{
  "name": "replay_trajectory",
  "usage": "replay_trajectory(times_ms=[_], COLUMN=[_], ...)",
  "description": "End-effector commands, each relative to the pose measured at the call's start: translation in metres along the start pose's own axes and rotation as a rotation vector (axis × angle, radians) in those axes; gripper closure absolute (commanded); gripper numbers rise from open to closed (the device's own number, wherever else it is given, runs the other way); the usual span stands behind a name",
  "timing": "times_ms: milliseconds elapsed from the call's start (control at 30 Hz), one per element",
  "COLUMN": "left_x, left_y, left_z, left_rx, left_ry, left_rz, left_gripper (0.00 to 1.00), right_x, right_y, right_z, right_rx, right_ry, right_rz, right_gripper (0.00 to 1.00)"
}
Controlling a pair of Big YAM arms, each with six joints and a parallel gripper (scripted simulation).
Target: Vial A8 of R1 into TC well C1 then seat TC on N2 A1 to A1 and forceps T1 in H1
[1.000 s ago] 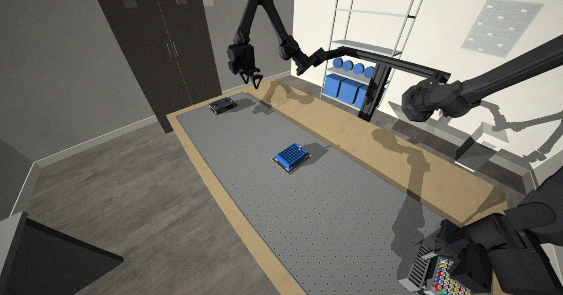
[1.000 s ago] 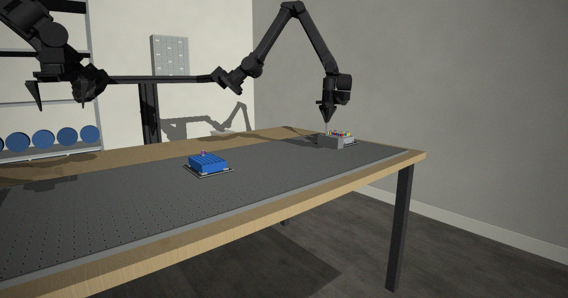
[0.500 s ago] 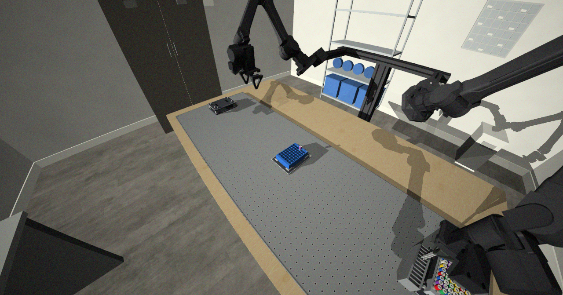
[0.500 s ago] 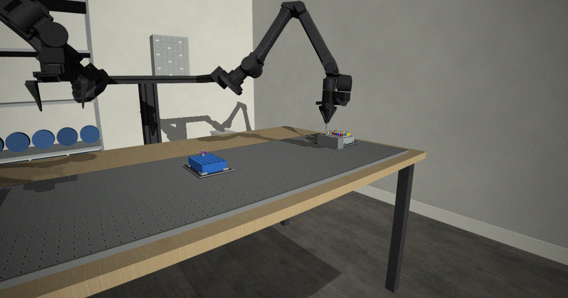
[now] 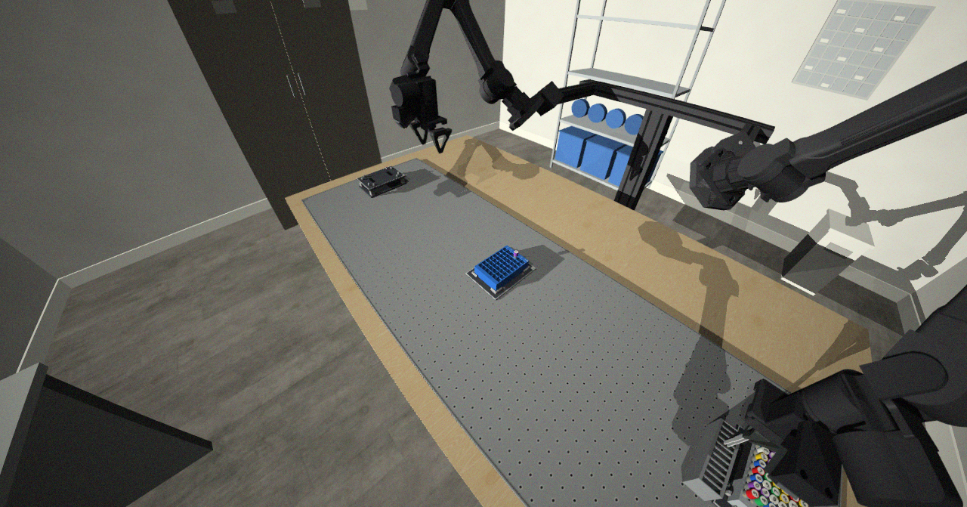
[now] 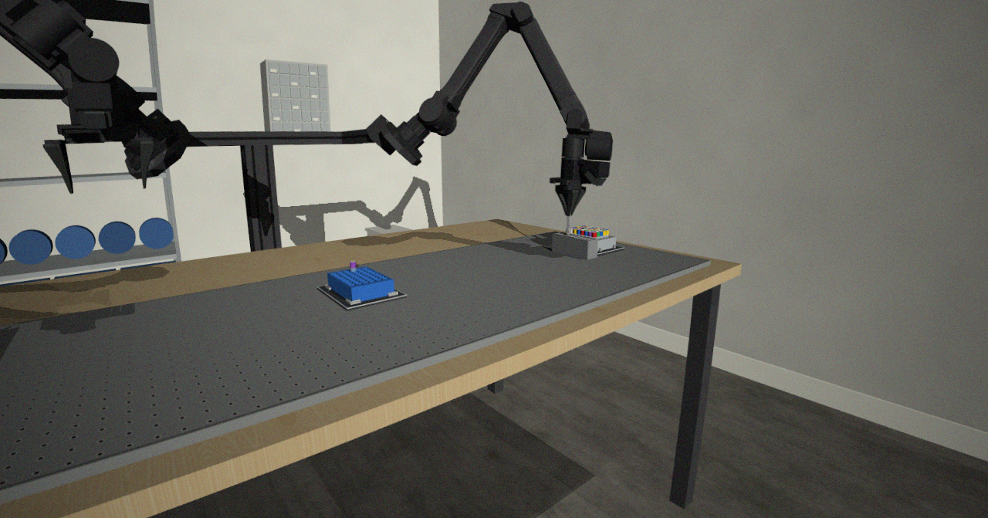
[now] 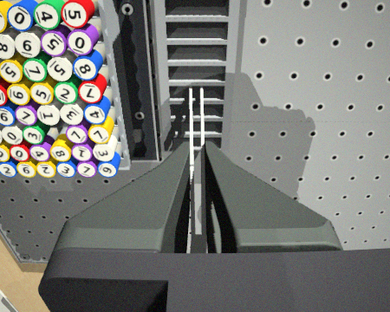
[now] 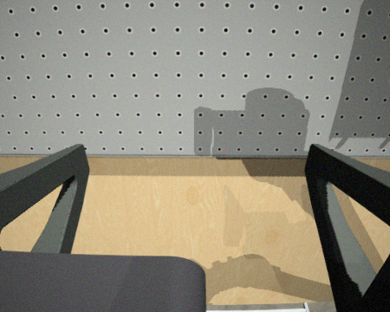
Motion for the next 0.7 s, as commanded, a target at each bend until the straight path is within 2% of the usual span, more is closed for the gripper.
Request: replay_trajectory(times_ms=[0, 667], left_x=[0.0117, 0.0157], left_y=[0.0022, 0.0045], left_z=[-0.0067, -0.0081], left_rx=[-0.014, -0.020], left_ry=[-0.009, -0.014], left_rz=[-0.019, -0.026], left_gripper=[0.93, 0.93], right_x=[-0.0013, -0.0013], right_y=[-0.0041, -0.0041], right_z=[-0.0070, -0.0070], right_rx=[-0.011, -0.011], right_ry=[0.017, 0.017], right_rz=[-0.003, -0.003], right_gripper=[0.00, 0.00])
Point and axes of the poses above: on each arm, the point where the finger pads meet when closed, its own y axis out along the fingers, its own x axis across the jaws, z = x × y, the point moved 10 cm from there along -y, back along the fingers, and after that the axes turned 13 degrees about y, right-handed, at the moved point
